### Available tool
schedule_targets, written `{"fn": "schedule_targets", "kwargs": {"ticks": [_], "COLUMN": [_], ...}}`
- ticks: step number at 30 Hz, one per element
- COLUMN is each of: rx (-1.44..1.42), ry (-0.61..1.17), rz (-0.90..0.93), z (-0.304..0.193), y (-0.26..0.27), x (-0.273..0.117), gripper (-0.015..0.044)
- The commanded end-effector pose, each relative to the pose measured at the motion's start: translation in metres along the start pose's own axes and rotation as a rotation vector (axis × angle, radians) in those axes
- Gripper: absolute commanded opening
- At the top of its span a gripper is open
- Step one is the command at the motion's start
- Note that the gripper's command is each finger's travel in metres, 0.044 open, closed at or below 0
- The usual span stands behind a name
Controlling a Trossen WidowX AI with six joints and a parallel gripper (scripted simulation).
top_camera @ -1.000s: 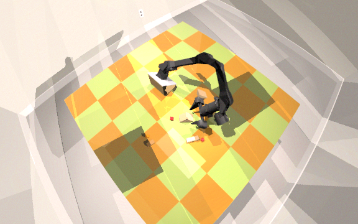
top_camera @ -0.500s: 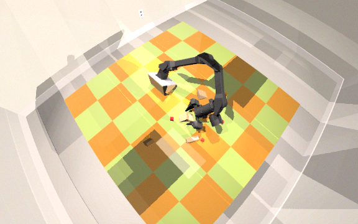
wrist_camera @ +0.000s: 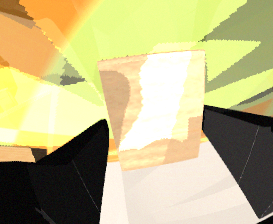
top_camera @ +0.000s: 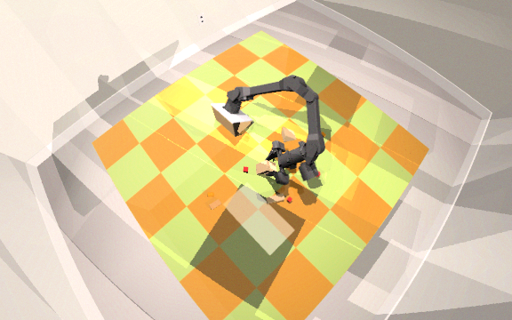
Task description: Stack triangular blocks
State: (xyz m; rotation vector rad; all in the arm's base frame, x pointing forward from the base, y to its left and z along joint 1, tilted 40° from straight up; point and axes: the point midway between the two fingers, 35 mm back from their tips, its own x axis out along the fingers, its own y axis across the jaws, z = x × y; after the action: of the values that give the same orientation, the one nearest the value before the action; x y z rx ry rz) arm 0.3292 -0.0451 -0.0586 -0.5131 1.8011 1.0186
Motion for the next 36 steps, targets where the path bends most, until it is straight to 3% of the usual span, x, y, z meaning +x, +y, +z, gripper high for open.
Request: {"fn": "schedule_targets", "kwargs": {"ticks": [1, 8, 15, 36], "rx": [0.000, 0.000, 0.000, 0.003], "ry": [0.000, 0.000, 0.000, 0.004], "rz": [0.000, 0.000, -0.001, -0.001], "z": [0.000, 0.000, -0.007, -0.071], "y": [0.000, 0.000, -0.001, 0.000], "x": [0.000, 0.000, -0.008, -0.071], "gripper": [0.0230, 0.0183, 0.0000, 0.0000]}}
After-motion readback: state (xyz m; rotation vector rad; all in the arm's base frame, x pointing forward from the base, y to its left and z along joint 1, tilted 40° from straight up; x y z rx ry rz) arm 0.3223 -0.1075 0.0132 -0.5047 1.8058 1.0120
